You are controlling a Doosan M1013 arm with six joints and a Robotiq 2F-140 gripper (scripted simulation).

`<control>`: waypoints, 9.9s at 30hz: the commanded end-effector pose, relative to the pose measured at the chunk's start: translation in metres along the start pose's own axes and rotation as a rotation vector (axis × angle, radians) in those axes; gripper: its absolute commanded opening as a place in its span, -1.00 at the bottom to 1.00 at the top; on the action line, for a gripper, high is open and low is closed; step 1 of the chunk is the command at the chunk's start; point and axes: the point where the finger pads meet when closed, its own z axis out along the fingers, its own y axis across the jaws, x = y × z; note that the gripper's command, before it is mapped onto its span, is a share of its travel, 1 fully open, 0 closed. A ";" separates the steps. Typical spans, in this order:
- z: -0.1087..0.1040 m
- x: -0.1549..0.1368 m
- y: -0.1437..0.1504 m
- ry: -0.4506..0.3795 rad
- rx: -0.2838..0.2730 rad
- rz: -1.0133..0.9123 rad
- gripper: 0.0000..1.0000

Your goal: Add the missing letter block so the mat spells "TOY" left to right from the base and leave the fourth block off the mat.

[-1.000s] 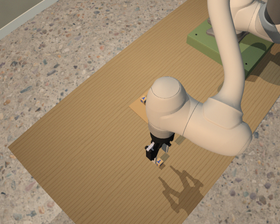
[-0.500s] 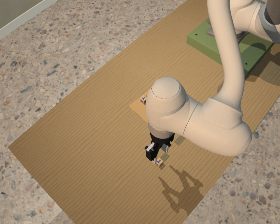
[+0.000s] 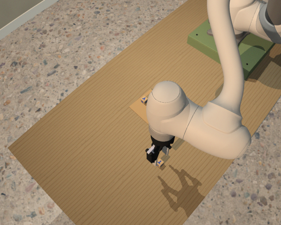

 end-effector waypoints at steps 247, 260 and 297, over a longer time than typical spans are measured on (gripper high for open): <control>0.041 -0.001 0.009 0.001 -0.007 -0.003 -0.26; 0.041 -0.001 0.009 0.001 -0.007 -0.003 -0.26; 0.041 -0.002 0.009 0.001 -0.007 -0.003 -0.26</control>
